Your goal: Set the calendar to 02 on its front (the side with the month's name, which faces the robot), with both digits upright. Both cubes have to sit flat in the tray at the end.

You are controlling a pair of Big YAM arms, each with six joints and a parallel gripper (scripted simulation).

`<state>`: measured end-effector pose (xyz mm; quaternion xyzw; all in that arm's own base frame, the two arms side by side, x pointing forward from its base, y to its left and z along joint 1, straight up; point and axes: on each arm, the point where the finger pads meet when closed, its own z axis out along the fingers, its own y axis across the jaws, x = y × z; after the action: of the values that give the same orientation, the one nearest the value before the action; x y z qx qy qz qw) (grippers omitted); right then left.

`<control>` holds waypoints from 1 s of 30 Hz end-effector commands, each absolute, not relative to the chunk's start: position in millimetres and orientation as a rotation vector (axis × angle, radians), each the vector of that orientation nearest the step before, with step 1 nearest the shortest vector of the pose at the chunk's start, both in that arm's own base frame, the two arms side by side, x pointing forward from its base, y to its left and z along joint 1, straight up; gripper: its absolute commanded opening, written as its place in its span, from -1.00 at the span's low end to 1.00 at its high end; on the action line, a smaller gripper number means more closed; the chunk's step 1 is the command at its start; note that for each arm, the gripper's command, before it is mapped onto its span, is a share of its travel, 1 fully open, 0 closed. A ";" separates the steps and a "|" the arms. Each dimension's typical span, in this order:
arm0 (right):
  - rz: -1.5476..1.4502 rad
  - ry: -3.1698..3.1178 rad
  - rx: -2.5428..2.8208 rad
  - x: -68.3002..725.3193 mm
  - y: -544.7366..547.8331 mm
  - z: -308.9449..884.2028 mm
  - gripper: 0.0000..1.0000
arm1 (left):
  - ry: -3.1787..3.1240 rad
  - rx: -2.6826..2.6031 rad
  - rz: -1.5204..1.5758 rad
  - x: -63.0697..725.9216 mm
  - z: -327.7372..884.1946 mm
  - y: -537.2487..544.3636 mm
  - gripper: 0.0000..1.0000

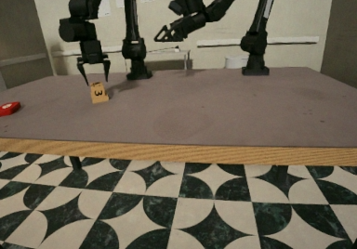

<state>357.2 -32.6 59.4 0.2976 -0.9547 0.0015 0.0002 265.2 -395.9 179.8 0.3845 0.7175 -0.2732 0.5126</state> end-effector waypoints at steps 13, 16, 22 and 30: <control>0.002 -2.996 0.930 364.5 -38.1 110.3 0.37 | 1.676 0.895 -0.679 273.5 207.1 -408.6 1.00; 0.009 -3.005 0.935 363.5 -38.5 113.1 0.37 | 1.676 0.895 -0.679 273.5 207.1 -408.6 1.00; 0.023 -3.139 0.713 356.1 -42.2 108.9 1.00 | 1.676 0.895 -0.679 273.5 207.1 -408.6 1.00; 0.027 -3.411 0.340 348.9 -41.5 104.0 1.00 | 1.676 0.895 -0.679 273.5 207.1 -408.6 1.00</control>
<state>338.5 -41.5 94.5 0.1545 -0.9832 -0.0018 -0.0977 265.2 -395.9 179.8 0.3845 0.7175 -0.2732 0.5126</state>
